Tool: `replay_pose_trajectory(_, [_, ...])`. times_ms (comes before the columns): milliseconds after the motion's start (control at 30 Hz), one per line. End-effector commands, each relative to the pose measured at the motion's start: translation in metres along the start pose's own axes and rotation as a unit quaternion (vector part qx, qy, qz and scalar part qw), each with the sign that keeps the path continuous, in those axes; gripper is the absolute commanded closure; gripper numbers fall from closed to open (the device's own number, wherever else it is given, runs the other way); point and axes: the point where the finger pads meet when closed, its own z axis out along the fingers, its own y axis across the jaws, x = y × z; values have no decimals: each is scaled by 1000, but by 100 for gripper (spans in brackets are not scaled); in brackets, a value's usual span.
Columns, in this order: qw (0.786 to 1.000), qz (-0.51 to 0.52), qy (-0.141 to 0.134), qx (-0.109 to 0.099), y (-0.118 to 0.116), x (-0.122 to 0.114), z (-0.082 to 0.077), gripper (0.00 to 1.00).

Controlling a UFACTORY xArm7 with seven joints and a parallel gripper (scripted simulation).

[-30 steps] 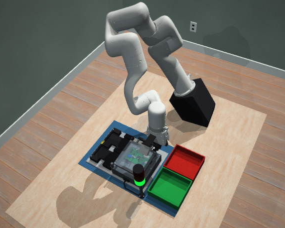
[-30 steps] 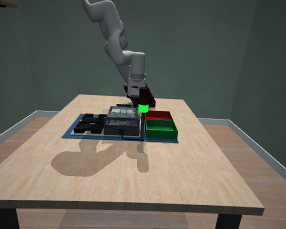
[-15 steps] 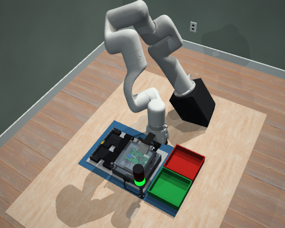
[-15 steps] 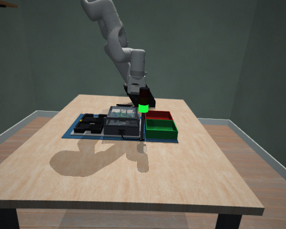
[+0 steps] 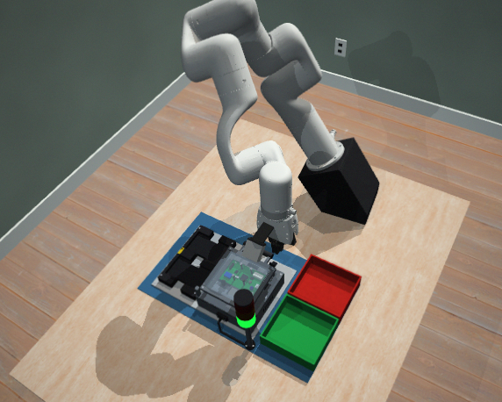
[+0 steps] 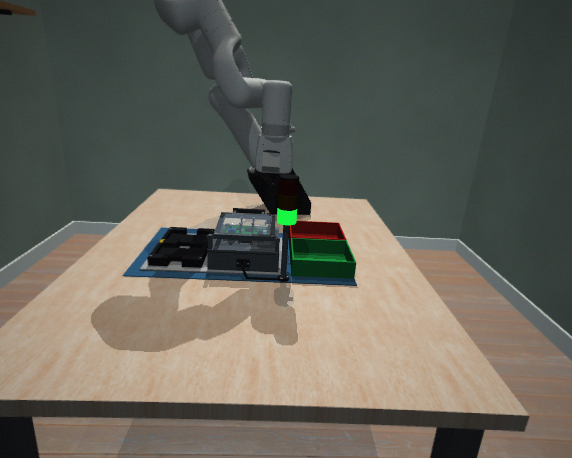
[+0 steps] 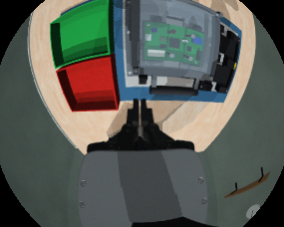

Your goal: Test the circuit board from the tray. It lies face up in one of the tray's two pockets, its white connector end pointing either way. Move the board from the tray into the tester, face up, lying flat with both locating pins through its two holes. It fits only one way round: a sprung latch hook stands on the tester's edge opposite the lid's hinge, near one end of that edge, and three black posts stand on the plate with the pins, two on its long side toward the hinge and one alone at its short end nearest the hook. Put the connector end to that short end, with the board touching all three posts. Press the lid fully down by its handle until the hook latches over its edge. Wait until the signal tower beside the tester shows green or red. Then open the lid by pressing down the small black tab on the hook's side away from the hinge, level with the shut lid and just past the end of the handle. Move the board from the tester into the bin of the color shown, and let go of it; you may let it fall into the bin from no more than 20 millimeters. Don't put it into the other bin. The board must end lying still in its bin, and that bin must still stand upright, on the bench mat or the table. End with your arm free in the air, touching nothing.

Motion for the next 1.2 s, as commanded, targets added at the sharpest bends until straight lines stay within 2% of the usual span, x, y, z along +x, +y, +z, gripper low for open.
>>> replay_pose_trajectory(0, [1000, 0, 1, 1, -1, 1, -3, 100])
replay_pose_trajectory(633, [999, -42, 1, 1, -1, 1, -3, 100])
replay_pose_trajectory(867, [992, -126, 1, 1, -1, 1, -3, 100])
replay_pose_trajectory(1167, [968, -249, 2, 0, -1, 1, -3, 100])
